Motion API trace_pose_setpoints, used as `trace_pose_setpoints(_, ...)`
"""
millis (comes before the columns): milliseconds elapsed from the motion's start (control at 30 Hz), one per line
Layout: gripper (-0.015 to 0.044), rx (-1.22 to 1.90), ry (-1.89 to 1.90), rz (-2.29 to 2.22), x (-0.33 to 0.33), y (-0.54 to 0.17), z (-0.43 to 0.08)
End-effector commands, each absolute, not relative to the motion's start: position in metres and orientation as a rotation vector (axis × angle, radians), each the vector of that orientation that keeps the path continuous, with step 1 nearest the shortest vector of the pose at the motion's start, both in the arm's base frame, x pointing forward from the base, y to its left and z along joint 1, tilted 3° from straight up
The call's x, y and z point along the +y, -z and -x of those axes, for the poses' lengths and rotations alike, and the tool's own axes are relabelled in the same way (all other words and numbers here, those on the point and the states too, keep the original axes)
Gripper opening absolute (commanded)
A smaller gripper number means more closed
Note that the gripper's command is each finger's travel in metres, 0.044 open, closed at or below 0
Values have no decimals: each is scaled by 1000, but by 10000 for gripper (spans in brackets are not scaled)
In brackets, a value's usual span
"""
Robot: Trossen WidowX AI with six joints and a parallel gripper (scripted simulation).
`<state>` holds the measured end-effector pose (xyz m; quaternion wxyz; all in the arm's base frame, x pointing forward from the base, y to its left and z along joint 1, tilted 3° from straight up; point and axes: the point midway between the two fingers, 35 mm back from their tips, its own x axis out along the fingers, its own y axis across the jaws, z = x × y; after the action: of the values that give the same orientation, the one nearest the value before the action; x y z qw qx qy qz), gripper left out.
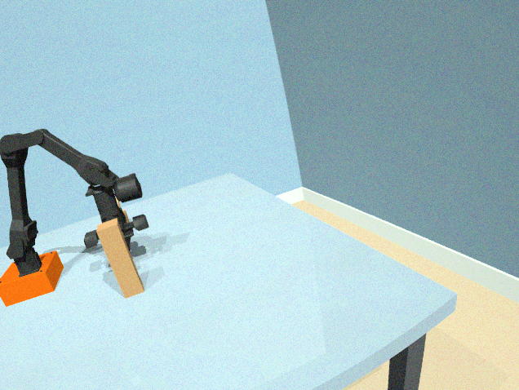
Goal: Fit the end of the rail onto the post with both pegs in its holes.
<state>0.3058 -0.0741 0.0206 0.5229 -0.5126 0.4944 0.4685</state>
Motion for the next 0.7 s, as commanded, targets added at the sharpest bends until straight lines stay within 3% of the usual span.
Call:
trace_pose_setpoints(0, 0, 1172, -1121, 1229, -73, -25, -308)
trace_pose_setpoints(667, 0, 1172, -1121, 1229, -73, -35, -308)
